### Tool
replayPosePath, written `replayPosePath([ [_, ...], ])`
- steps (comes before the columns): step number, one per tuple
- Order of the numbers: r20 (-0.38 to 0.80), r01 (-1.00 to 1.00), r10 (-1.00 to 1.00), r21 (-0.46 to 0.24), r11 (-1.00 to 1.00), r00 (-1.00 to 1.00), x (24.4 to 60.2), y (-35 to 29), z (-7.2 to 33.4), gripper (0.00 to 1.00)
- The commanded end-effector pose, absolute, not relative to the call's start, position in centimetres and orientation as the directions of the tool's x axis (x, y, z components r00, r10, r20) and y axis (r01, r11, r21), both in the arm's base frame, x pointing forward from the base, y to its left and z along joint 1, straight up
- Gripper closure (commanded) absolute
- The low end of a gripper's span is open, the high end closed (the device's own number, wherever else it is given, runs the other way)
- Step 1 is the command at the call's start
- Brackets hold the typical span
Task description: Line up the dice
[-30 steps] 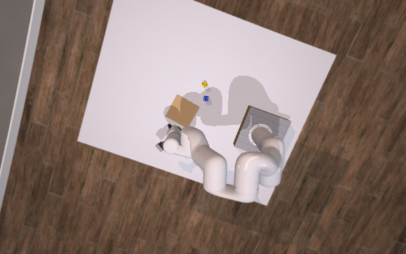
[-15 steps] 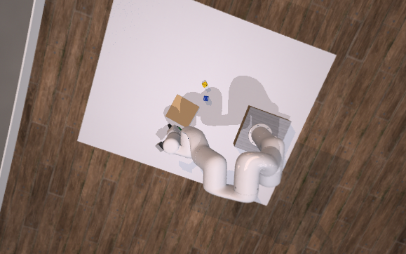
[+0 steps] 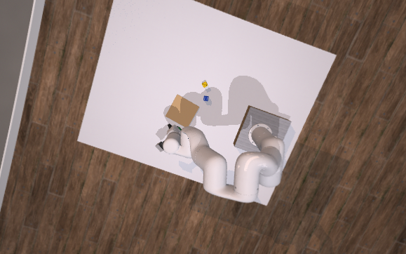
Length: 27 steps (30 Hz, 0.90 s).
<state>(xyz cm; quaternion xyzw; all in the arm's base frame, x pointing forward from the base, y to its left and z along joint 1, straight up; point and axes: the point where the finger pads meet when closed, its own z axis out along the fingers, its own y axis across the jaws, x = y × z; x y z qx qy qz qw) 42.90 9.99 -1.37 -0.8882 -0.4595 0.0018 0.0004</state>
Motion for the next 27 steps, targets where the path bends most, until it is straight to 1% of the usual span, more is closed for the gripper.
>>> replayPosePath([
  [1, 0.000, 0.816, 0.816, 0.000, -0.578, 0.578, 43.04, 10.03, -1.26, 0.58],
  [27, 0.000, 0.816, 0.816, 0.000, -0.578, 0.578, 43.03, 10.03, -1.52, 0.58],
])
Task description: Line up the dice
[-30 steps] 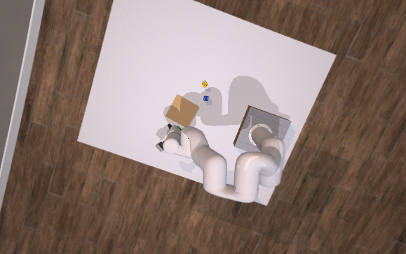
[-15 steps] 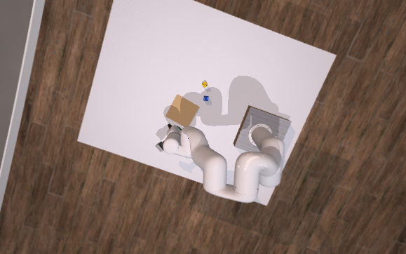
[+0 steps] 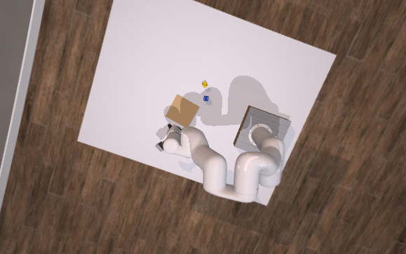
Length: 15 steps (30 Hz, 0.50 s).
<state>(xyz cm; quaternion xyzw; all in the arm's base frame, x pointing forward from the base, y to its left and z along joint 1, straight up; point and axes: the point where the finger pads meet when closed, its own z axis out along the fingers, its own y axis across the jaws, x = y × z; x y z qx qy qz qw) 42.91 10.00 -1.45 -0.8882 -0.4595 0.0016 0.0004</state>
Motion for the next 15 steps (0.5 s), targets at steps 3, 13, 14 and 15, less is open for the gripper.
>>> replayPosePath([
  [3, 0.000, 0.816, 0.816, 0.000, -0.578, 0.578, 43.0, 10.0, -1.6, 0.58],
  [13, 0.000, 0.816, 0.816, 0.000, -0.578, 0.578, 43.0, 10.0, -3.3, 0.58],
  [14, 0.000, 0.816, 0.816, 0.000, -0.578, 0.578, 43.0, 10.0, -3.4, 0.58],
  [15, 0.000, 0.816, 0.816, 0.000, -0.578, 0.578, 43.0, 10.0, -3.6, 0.58],
])
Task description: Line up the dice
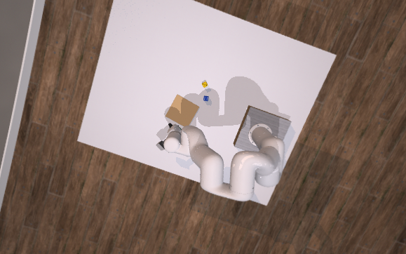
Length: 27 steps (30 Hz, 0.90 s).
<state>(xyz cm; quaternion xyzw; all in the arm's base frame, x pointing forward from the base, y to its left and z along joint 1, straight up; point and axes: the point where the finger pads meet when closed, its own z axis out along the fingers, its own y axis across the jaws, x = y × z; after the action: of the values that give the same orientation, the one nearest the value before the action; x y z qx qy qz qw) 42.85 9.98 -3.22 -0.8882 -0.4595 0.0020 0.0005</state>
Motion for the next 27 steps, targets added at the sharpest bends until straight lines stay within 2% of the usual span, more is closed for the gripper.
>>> replayPosePath([
  [1, 0.000, 0.816, 0.816, 0.000, -0.578, 0.578, 43.02, 10.02, -3.70, 0.58],
  [27, 0.000, 0.816, 0.816, 0.000, -0.578, 0.578, 43.01, 10.02, -4.16, 0.58],
])
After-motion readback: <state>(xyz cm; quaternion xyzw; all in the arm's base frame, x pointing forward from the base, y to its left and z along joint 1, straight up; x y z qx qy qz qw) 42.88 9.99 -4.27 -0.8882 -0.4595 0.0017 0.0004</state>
